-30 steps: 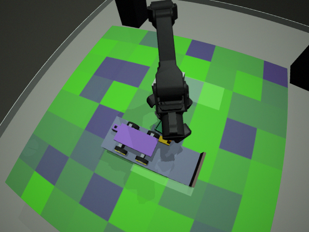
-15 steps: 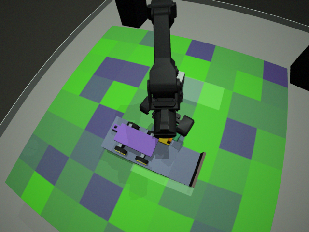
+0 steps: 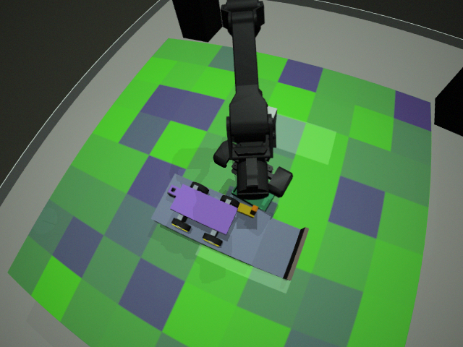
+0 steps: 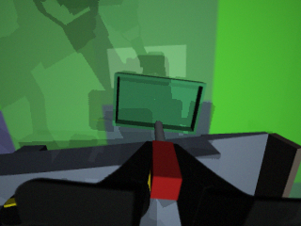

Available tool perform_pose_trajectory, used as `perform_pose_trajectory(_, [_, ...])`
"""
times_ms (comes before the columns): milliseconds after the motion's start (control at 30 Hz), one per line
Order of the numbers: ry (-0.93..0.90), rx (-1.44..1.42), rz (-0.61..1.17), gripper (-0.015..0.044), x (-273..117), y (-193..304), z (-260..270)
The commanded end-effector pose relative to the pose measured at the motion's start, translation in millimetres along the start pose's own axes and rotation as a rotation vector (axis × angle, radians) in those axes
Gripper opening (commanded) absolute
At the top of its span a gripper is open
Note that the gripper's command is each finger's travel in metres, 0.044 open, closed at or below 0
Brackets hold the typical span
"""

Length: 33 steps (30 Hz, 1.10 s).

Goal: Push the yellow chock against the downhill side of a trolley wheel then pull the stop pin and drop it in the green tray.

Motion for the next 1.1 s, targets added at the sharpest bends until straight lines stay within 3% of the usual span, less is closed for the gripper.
perform_pose_trajectory(0, [0.008,0.003,0.005,0.0000,3.2,-5.0,0.7])
perform_pose_trajectory(367, [-0.156,0.004,0.017,0.0000,27.5,-4.7,2.6])
perform_pose_trajectory(967, [-0.167,0.004,0.018,0.0000,68.5,-3.3,23.8])
perform_pose_trajectory(1067, [-0.167,0.004,0.018,0.0079,68.5,-3.4,22.9])
Point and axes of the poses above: the point midway between the two fingers, 35 mm back from their tips, its own x axis out along the fingers, its own z axis across the jaws, y = z × x, the point moved 3 cm from there along -x, back along the fingers, and after that the axes turned 4 degrees about x, right-handed, at the moved point
